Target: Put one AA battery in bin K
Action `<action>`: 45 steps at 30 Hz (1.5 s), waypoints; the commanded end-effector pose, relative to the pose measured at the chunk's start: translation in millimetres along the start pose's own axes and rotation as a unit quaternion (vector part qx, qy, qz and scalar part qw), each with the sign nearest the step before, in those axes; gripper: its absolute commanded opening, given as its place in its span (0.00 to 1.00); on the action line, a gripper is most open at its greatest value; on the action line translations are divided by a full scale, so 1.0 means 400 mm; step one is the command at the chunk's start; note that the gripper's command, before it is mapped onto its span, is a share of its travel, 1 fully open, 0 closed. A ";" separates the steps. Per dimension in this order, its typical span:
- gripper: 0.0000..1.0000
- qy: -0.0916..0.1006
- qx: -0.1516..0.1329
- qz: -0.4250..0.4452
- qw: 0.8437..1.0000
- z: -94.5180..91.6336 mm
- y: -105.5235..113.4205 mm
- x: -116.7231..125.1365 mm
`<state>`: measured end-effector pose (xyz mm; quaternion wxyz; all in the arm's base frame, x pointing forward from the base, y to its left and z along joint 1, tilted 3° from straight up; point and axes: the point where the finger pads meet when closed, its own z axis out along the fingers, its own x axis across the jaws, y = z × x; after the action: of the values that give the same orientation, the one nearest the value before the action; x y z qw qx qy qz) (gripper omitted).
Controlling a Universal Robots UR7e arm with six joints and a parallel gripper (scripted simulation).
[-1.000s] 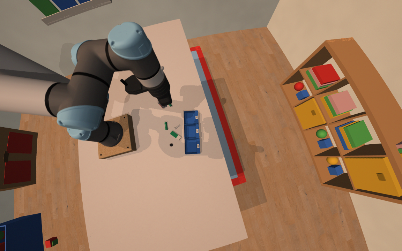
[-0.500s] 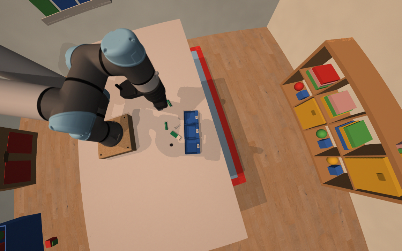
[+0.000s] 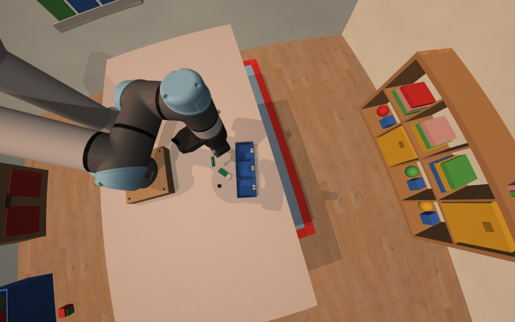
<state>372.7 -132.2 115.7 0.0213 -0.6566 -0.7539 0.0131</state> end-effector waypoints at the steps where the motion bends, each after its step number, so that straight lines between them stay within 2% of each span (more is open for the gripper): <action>1: 0.31 0.001 -0.003 -0.078 0.997 0.062 0.020 -0.095; 5: 0.31 0.000 -0.001 -0.134 0.991 0.108 0.030 -0.164; 7: 0.31 0.000 -0.001 -0.134 0.991 0.108 0.030 -0.164; 8: 0.31 0.000 -0.001 -0.173 0.985 0.119 0.033 -0.181; 18: 0.31 -0.001 0.002 -0.303 0.953 0.232 0.059 -0.354; 22: 0.31 -0.001 0.003 -0.356 0.934 0.240 0.061 -0.366; 24: 0.31 -0.001 0.003 -0.356 0.934 0.240 0.061 -0.366; 25: 0.31 -0.001 0.003 -0.393 0.919 0.240 0.061 -0.366; 31: 0.31 -0.001 0.004 -0.465 0.885 0.240 0.061 -0.366; 39: 0.31 -0.001 0.005 -0.564 0.826 0.240 0.061 -0.366; 41: 0.31 -0.001 0.005 -0.564 0.826 0.240 0.061 -0.366; 42: 0.31 -0.001 0.005 -0.597 0.802 0.240 0.061 -0.366; 45: 0.31 -0.001 0.006 -0.626 0.780 0.240 0.061 -0.366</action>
<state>411.8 -272.5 16.1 0.0300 -0.1036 -0.9942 0.0044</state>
